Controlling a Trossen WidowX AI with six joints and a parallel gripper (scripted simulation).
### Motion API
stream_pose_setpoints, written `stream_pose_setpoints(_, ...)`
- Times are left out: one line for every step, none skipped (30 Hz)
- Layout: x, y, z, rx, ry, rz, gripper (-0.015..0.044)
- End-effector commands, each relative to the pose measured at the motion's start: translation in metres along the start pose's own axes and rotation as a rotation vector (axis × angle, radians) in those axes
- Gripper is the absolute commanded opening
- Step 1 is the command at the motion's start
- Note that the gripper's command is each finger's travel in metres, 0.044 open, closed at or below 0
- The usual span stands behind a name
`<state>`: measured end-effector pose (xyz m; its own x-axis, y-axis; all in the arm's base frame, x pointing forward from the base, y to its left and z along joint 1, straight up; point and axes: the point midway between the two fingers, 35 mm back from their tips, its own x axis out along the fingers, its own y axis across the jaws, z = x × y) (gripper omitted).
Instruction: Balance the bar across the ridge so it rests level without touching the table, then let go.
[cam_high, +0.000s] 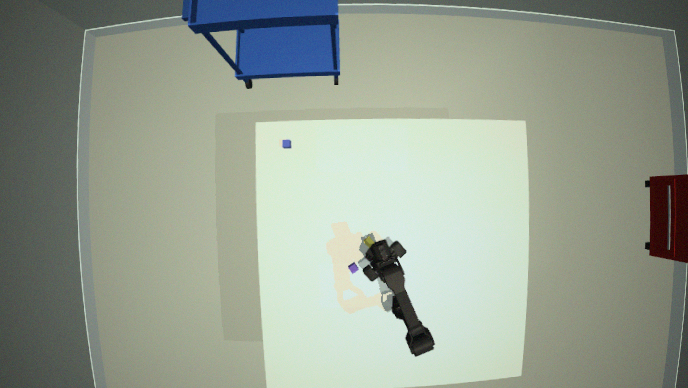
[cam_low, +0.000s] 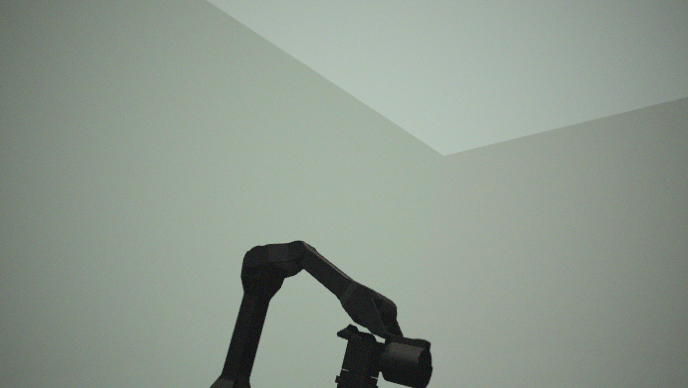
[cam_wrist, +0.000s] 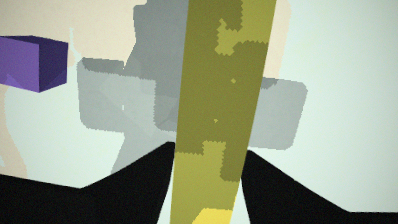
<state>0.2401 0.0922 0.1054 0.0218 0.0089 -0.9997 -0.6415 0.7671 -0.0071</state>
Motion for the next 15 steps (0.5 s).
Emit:
stream_pose_setpoints(0.0, 0.0, 0.0, 0.0, 0.0, 0.0, 0.0185)
stream_pose_setpoints(0.0, 0.0, 0.0, 0.0, 0.0, 0.0, 0.0185)
stream_pose_setpoints(0.0, 0.0, 0.0, 0.0, 0.0, 0.0, 0.0185)
stream_pose_setpoints(0.0, 0.0, 0.0, 0.0, 0.0, 0.0, 0.0185)
stream_pose_setpoints(0.0, 0.0, 0.0, 0.0, 0.0, 0.0, 0.0185)
stream_pose_setpoints(0.0, 0.0, 0.0, 0.0, 0.0, 0.0, 0.0185)
stream_pose_setpoints(0.0, 0.0, 0.0, 0.0, 0.0, 0.0, 0.0185)
stream_pose_setpoints(0.0, 0.0, 0.0, 0.0, 0.0, 0.0, 0.0185)
stream_pose_setpoints(0.0, 0.0, 0.0, 0.0, 0.0, 0.0, 0.0185)
stream_pose_setpoints(0.0, 0.0, 0.0, 0.0, 0.0, 0.0, 0.0185)
stream_pose_setpoints(0.0, 0.0, 0.0, 0.0, 0.0, 0.0, 0.0185)
stream_pose_setpoints(0.0, 0.0, 0.0, 0.0, 0.0, 0.0, 0.0211)
stream_pose_setpoints(0.0, 0.0, 0.0, 0.0, 0.0, 0.0, 0.0238)
stream_pose_setpoints(0.0, 0.0, 0.0, 0.0, 0.0, 0.0, 0.0264)
stream_pose_setpoints(0.0, 0.0, 0.0, 0.0, 0.0, 0.0, 0.029)
